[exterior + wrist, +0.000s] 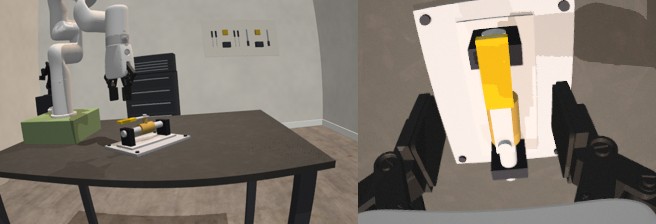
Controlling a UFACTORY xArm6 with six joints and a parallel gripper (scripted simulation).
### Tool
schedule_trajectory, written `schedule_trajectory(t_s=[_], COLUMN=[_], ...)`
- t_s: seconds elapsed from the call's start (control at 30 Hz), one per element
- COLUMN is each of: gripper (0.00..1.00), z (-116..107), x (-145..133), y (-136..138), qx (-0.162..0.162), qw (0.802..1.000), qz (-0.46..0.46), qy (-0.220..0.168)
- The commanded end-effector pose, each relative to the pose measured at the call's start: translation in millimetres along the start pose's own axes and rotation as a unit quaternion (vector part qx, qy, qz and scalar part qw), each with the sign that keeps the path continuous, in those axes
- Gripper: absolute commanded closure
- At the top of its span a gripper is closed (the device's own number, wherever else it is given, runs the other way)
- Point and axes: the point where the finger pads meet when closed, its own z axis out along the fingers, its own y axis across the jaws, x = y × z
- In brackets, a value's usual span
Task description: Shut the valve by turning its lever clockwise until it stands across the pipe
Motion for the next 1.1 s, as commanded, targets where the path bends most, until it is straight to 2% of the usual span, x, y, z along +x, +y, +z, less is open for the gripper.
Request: schedule_trajectory(t_s=[0.0,1.07], gripper=[0.32,0.32], z=[3.3,47.2], x=[-0.2,-0.3], y=[-1.1,-1.4], qx=[0.001,0.001], qw=[1.0,1.0], qz=[0.0,0.0], qy=[0.0,0.0])
